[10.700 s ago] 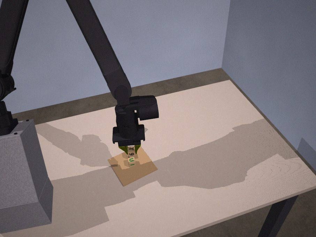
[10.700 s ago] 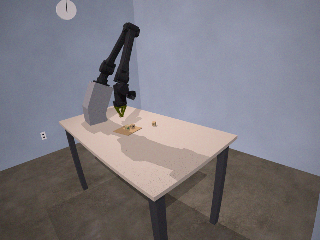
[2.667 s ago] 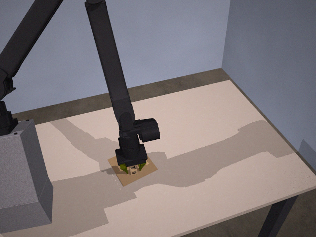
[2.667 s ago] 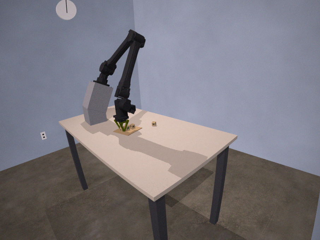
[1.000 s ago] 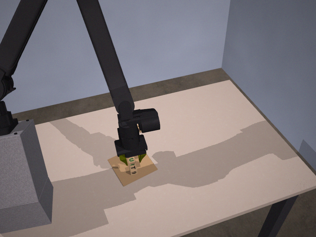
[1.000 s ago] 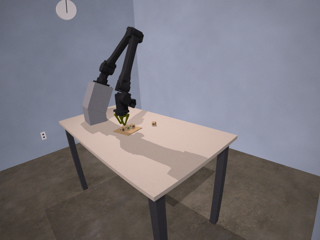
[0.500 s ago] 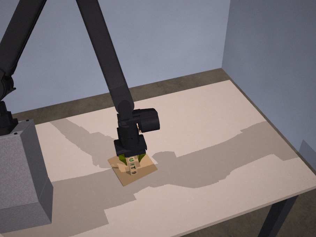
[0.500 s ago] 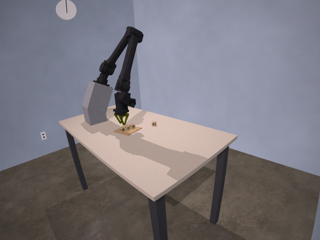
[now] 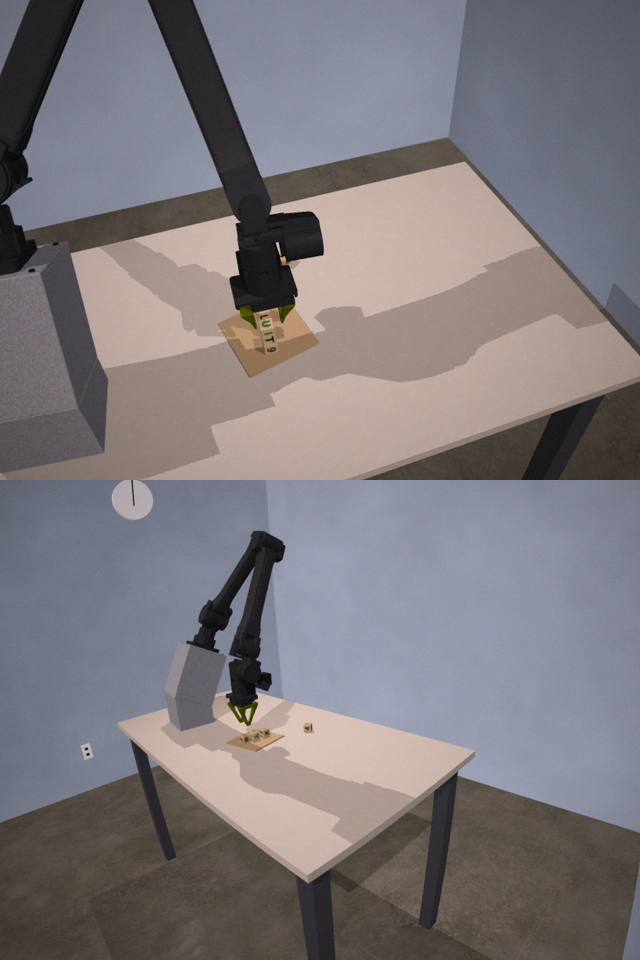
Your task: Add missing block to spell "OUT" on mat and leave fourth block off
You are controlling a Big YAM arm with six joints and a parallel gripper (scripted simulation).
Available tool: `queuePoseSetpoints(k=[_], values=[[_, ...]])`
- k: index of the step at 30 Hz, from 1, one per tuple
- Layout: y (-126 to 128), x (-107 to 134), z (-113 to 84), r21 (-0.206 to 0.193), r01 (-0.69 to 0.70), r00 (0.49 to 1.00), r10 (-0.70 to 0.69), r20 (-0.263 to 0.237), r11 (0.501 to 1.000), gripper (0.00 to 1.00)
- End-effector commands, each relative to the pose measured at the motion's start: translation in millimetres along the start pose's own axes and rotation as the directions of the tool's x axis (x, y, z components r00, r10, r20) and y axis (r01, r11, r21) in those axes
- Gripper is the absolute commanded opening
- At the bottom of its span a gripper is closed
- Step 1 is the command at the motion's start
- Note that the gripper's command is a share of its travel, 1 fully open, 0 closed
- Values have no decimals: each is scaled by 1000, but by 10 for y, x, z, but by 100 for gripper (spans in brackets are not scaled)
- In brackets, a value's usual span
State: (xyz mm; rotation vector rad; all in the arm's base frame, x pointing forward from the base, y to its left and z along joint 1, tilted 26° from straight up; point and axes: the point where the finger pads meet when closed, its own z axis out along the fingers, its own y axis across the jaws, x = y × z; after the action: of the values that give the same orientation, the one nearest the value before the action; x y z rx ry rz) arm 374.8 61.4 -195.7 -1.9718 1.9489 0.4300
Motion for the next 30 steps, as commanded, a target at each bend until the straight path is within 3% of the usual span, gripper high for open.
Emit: queuePoseSetpoints(k=[1, 9, 10, 13, 18, 19, 30], values=[[-28, 62, -200, 18, -8, 1000, 8, 1, 1000, 46], [-26, 63, -352, 18, -8, 1000, 8, 0, 1000, 46], [81, 104, -263, -12, -23, 1000, 23, 3, 1000, 46], [-25, 63, -410, 18, -8, 1000, 8, 0, 1000, 46], [1, 88, -370, 10, -12, 1000, 12, 1, 1000, 46], [25, 98, -343, 3, -16, 1000, 16, 2, 1000, 100], [29, 99, -340, 2, -20, 1000, 20, 2, 1000, 100]])
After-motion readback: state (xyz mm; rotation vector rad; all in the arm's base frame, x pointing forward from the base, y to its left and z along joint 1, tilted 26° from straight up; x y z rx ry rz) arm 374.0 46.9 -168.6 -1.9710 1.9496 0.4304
